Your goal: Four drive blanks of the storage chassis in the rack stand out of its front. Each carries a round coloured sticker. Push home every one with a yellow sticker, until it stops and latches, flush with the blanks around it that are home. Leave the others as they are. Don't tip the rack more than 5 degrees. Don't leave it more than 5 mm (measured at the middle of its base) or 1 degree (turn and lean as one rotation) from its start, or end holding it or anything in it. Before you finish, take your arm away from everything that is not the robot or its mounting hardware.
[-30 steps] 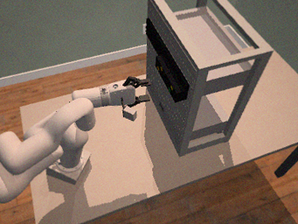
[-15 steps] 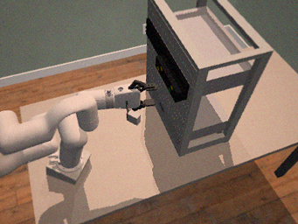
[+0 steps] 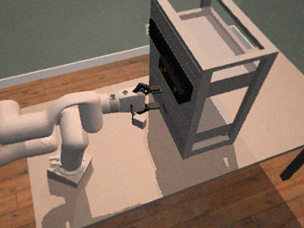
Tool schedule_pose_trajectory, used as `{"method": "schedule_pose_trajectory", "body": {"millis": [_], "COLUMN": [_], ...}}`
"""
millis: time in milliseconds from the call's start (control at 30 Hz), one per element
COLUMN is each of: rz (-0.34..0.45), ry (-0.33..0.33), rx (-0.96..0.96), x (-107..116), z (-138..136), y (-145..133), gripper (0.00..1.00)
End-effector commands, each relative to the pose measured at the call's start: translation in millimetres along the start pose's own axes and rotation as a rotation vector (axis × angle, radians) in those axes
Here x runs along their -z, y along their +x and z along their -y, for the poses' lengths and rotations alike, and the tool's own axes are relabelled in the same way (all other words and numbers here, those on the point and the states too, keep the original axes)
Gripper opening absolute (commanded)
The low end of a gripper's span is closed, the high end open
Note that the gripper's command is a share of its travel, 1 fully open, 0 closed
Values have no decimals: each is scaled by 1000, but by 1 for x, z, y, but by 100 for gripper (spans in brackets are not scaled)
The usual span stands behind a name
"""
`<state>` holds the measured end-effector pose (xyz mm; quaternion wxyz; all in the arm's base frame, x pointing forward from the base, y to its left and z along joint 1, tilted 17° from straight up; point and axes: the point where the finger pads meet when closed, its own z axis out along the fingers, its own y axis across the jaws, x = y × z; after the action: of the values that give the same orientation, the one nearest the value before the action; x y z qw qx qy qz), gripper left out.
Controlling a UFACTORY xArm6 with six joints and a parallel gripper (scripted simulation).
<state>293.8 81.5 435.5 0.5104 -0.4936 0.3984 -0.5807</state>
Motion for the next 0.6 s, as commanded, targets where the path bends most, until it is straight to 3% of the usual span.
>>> {"method": "schedule_pose_trajectory", "body": {"millis": [0, 567], "rz": [134, 134], "ry": [53, 53], "rx": [-10, -10], "x": [-7, -9], "z": [3, 3], "y": [9, 13], "gripper": [100, 100]}}
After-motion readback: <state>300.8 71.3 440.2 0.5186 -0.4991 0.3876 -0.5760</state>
